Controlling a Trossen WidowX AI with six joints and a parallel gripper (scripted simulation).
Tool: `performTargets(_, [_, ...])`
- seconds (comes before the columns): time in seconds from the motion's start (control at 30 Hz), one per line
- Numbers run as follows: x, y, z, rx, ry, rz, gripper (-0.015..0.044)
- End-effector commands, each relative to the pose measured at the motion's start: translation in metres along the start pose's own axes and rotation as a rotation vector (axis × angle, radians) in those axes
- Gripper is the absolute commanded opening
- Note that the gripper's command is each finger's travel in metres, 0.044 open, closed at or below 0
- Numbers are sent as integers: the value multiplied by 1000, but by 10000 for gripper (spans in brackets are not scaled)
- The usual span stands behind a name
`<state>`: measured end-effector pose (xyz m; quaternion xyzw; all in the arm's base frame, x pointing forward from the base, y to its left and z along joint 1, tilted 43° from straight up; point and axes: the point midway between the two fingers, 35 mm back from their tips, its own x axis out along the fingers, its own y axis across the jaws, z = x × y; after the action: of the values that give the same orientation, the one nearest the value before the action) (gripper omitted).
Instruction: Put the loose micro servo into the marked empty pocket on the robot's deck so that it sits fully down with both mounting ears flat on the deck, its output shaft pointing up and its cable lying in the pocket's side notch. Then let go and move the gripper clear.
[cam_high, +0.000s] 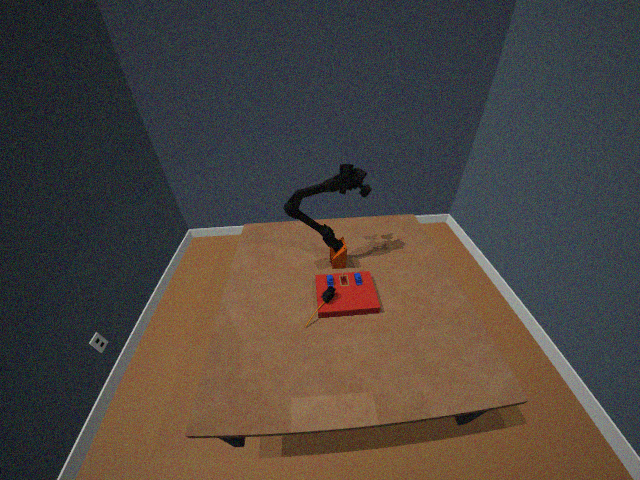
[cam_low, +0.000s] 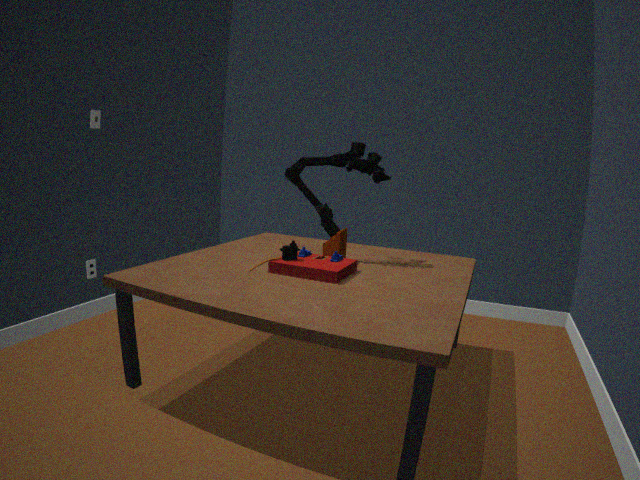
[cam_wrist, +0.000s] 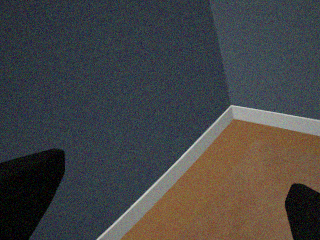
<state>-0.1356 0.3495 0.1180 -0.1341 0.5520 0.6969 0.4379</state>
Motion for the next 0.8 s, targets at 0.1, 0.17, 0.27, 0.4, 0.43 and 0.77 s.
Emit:
performTargets(0.1, [-13, -31, 20, -15, -56, -86, 440])
performTargets(0.17, [-20, -43, 27, -27, -73, -126, 440])
performTargets(0.27, [-31, -65, 37, -54, -95, -191, 440])
performTargets(0.4, [-44, -87, 47, -66, -122, -254, 440])
performTargets(0.43, [-48, -94, 49, -73, -125, -271, 440])
performTargets(0.77, [-95, -164, 61, -146, -110, -499, 440])
